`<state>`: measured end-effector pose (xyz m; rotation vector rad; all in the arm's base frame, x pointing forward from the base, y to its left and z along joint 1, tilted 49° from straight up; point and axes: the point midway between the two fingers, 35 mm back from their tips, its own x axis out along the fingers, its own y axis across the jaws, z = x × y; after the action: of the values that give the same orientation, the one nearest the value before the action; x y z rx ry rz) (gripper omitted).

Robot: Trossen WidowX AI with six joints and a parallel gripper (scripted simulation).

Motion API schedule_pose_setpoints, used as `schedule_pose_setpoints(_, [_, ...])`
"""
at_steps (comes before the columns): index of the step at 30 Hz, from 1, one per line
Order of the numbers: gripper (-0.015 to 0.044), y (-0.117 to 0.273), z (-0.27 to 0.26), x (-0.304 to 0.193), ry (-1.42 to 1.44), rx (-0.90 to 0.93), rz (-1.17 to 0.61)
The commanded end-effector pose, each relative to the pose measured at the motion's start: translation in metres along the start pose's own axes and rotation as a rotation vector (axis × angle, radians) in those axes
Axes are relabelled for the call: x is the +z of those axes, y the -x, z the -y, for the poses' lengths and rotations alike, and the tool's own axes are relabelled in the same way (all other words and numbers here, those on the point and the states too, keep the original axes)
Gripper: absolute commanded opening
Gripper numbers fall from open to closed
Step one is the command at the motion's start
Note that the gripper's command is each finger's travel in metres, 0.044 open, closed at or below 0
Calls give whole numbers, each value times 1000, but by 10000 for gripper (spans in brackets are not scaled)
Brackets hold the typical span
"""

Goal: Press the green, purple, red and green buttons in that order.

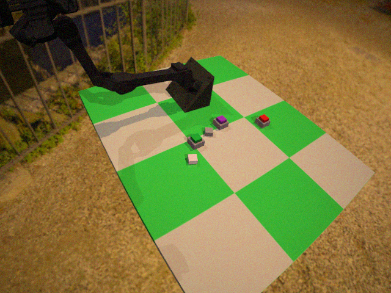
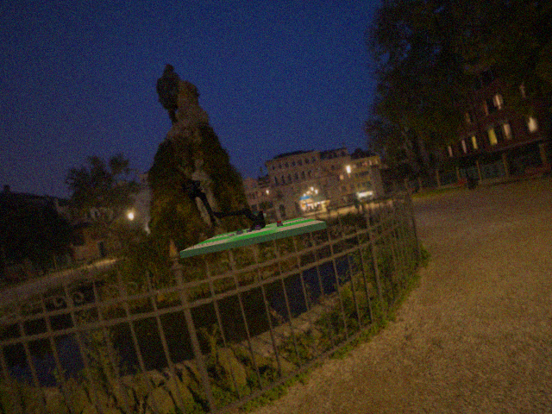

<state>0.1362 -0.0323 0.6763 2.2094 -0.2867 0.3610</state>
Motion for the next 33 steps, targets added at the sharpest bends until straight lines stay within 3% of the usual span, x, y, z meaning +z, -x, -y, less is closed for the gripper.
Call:
schedule_pose_setpoints(1, [400,-7,59,-38,381,-24,-1])
schedule_pose_setpoints(9, [400,-35,178,-45,1012,-172,34])
schedule_pose_setpoints(17, [400,-64,292,20,1585,-488,79])
schedule_pose_setpoints(25, [400,-62,369,136,2008,-983,94])
schedule_pose_setpoints(33, [400,-12,400,265,2195,-1682,26])
